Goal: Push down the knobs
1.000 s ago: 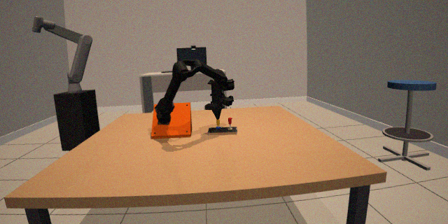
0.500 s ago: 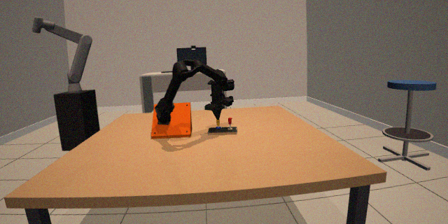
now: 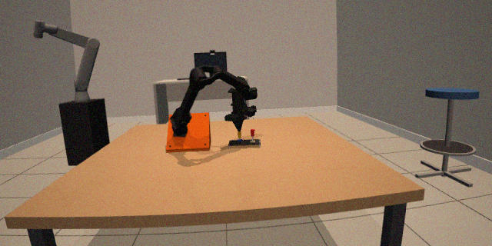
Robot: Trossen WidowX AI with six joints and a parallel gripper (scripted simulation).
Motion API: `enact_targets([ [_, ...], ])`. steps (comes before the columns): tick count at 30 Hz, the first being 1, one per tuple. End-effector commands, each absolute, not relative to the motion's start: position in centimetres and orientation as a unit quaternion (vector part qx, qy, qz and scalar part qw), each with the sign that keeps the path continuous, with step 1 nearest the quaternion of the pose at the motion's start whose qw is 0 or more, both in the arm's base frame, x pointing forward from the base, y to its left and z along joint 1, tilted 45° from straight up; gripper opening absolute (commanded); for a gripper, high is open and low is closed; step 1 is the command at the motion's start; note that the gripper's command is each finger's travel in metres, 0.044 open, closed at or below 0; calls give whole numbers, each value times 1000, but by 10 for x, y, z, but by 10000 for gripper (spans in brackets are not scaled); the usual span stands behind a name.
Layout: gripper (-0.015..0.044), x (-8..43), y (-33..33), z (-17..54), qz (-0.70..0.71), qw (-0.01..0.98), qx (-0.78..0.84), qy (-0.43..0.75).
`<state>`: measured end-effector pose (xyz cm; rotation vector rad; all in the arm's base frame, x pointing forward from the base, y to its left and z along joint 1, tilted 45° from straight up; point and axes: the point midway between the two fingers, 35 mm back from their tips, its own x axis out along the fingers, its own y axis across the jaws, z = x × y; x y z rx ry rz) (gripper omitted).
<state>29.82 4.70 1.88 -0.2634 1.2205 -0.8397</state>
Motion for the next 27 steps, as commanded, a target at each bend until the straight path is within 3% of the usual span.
enact_targets([
  [1,0,298,46,18,-382,730,-122,554],
  [27,0,299,43,15,-382,730,-122,554],
])
